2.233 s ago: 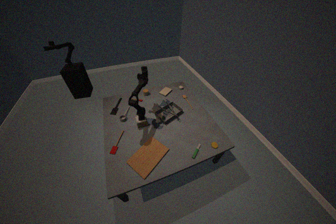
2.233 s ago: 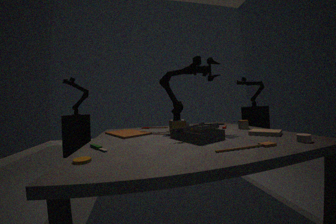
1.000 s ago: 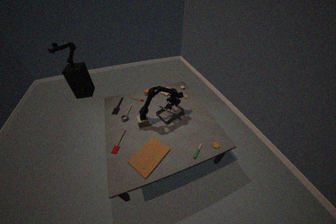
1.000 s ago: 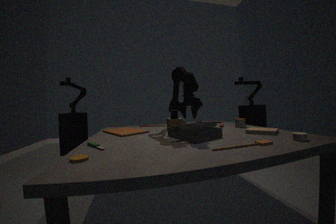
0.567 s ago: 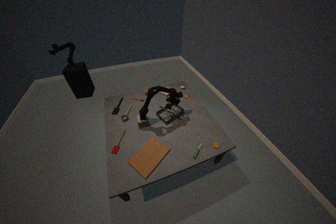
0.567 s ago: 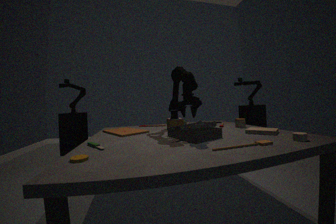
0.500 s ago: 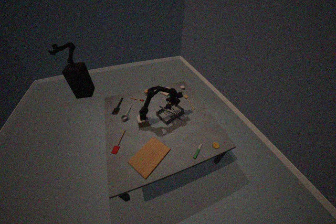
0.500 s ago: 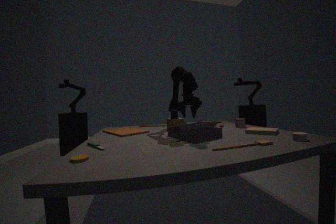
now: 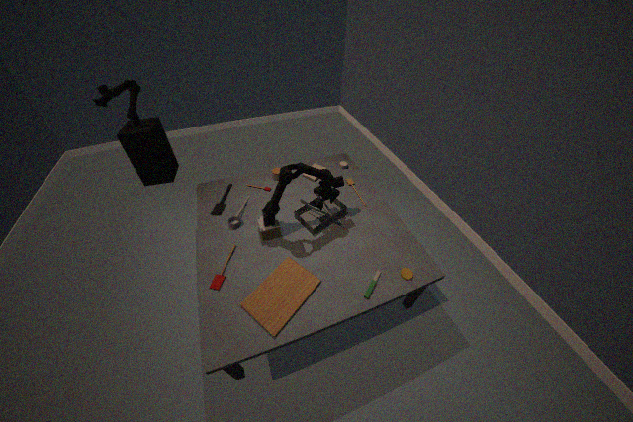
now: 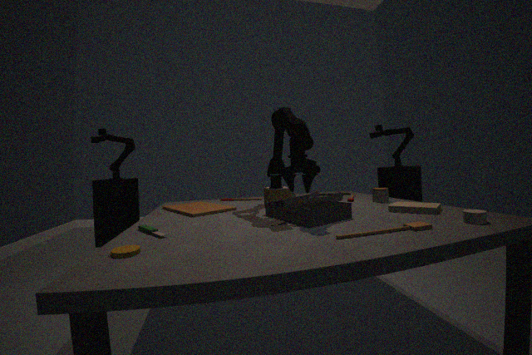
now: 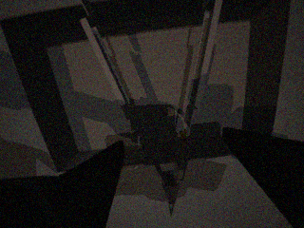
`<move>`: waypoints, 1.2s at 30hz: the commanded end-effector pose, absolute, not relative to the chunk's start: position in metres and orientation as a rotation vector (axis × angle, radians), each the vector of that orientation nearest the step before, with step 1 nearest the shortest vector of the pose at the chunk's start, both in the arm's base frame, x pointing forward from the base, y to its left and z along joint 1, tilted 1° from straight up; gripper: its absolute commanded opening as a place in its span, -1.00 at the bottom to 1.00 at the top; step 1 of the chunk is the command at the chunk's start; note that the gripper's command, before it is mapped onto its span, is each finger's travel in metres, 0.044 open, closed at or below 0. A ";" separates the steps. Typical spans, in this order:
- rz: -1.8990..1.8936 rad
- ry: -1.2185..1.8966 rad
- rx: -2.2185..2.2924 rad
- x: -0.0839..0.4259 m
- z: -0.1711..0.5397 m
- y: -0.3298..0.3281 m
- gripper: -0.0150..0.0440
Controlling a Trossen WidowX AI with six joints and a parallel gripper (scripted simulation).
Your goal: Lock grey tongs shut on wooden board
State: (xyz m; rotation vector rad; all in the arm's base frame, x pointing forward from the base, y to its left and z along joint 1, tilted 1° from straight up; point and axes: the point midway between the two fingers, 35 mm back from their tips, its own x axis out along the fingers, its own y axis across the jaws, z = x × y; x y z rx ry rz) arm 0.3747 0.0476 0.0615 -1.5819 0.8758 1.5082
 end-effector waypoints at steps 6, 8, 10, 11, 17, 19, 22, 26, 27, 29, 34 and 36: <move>1.519 0.886 -1.583 0.374 0.044 0.047 1.00; 1.519 0.886 -1.583 0.374 0.041 0.047 1.00; 1.519 0.886 -1.583 0.375 0.037 0.047 1.00; 1.519 0.886 -1.583 0.375 0.036 0.047 1.00; 1.519 0.886 -1.583 0.375 0.026 0.048 1.00; 1.519 0.886 -1.583 0.375 0.022 0.048 1.00; 1.519 0.886 -1.583 0.375 0.017 0.048 1.00; 1.519 0.886 -1.583 0.375 0.011 0.048 1.00; 1.519 0.886 -1.583 0.375 0.009 0.048 1.00; 1.519 0.886 -1.583 0.375 0.006 0.048 1.00; 1.519 0.886 -1.583 0.375 -0.002 0.048 1.00; 1.519 0.886 -1.583 0.374 -0.006 0.049 1.00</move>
